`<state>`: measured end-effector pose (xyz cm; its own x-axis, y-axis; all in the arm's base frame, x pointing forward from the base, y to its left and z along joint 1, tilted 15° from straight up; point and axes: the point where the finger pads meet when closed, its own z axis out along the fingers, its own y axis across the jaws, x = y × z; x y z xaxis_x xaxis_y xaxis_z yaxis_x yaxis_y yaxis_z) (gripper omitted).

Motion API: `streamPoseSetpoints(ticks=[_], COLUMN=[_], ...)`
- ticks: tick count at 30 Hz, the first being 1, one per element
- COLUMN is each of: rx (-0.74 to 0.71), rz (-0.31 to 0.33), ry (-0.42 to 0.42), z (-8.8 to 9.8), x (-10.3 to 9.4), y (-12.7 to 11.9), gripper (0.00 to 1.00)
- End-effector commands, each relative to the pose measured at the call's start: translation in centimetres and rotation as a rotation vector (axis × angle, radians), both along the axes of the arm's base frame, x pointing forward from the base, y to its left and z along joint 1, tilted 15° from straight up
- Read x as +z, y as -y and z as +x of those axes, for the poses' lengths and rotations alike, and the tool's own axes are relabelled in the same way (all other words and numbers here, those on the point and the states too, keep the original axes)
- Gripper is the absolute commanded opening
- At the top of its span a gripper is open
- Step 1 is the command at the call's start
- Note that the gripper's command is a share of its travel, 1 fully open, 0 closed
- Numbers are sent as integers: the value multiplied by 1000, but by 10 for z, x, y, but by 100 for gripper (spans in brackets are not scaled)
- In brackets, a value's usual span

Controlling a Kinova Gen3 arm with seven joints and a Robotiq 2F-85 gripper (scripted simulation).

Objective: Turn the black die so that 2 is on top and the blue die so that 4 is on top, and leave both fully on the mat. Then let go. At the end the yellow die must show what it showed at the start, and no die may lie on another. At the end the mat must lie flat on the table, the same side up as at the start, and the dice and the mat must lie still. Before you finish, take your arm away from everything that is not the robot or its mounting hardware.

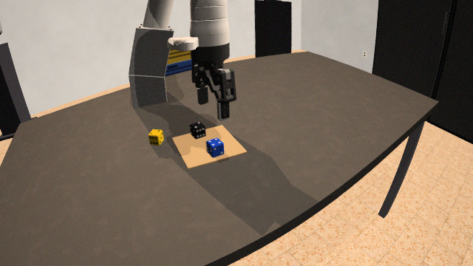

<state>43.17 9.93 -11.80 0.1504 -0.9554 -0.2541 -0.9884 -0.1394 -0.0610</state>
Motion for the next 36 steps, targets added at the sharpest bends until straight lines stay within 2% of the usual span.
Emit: streamPoseSetpoints(ticks=[1, 9, 21, 29, 36], rx=[0, 0, 0, 0, 0], rz=[0, 0, 0, 0, 0], ry=[2, 2, 2, 2, 2], z=[1, 0, -1, -1, -1], x=[1, 12, 67, 81, 83], y=[0, 3, 18, 22, 22], gripper=[100, 100, 100, 100, 100])
